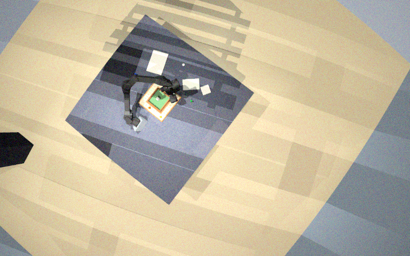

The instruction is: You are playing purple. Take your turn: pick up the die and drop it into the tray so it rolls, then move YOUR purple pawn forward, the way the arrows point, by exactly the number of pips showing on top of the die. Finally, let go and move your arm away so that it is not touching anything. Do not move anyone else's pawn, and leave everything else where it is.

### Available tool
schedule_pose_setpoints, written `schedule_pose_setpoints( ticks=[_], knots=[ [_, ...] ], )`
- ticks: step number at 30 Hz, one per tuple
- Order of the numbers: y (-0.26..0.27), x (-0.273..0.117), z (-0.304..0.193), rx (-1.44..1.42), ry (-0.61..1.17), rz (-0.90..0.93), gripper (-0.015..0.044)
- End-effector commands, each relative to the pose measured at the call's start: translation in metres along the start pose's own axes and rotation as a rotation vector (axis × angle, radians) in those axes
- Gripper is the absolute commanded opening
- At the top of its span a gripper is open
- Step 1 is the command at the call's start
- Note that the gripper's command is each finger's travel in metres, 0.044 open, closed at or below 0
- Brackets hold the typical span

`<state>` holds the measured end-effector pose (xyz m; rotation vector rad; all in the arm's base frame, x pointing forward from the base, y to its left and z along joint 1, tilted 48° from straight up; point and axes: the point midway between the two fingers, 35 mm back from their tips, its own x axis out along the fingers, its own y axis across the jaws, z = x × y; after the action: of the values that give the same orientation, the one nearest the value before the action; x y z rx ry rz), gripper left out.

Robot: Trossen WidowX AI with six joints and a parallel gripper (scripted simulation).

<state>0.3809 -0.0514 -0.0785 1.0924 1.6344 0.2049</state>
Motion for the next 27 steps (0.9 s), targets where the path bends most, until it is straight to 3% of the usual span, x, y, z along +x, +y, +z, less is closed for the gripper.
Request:
schedule_pose_setpoints(
  ticks=[1, 3, 13, 27],
  knots=[
    [0.0, 0.002, -0.001, 0.004, 0.002, 0.003, 0.0121],
    [0.0, 0.002, -0.001, 0.004, 0.002, 0.003, 0.0069],
    [0.0, 0.002, -0.001, 0.004, 0.002, 0.003, 0.0],
    [0.001, -0.066, 0.006, 0.006, -0.003, -0.003, 0.0]
  ],
)
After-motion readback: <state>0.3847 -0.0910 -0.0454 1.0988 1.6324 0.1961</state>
